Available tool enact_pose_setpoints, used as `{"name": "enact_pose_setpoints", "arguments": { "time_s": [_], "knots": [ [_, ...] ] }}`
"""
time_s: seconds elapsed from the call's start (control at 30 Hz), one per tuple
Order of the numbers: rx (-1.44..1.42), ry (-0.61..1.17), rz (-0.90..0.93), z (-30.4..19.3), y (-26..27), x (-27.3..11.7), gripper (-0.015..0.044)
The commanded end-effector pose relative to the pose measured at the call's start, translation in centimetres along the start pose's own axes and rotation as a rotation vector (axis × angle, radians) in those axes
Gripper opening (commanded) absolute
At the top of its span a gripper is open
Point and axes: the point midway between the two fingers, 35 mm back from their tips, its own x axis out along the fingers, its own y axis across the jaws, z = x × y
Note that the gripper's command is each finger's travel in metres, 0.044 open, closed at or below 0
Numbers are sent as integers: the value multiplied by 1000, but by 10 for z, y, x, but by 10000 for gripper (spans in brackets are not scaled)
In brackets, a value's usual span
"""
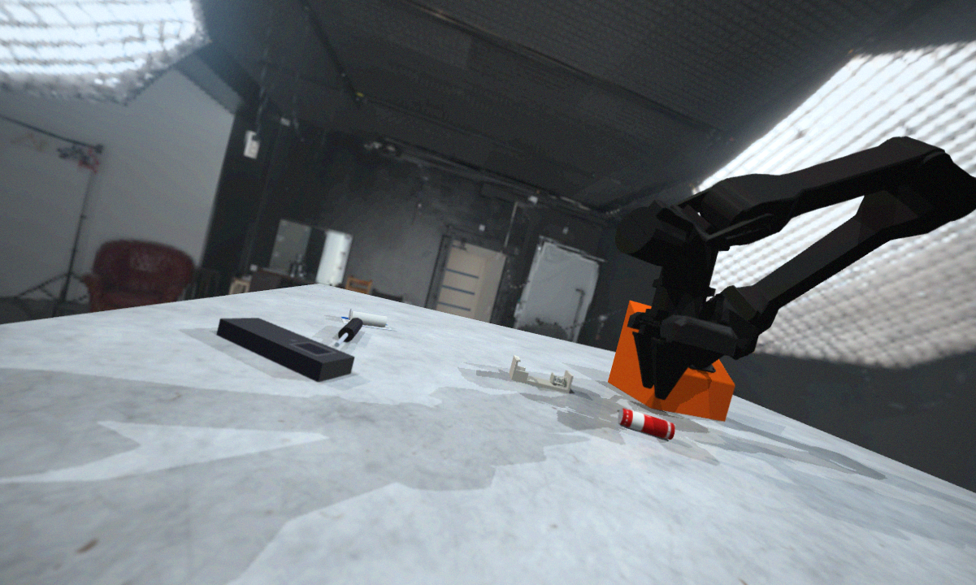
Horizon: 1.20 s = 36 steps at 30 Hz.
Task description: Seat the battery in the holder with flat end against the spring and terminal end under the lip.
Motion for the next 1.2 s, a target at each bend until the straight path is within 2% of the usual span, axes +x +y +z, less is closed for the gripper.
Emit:
{"name": "enact_pose_setpoints", "arguments": {
  "time_s": [0.0, 0.97, 1.1, 1.17],
  "knots": [
    [-3, -5, 6, 1, 1, 7, 230],
    [-2, -6, 3, 2, 2, 50, 230],
    [-2, -6, 3, 2, 2, 50, 125],
    [-2, -6, 3, 2, 2, 50, 112]
  ]
}}
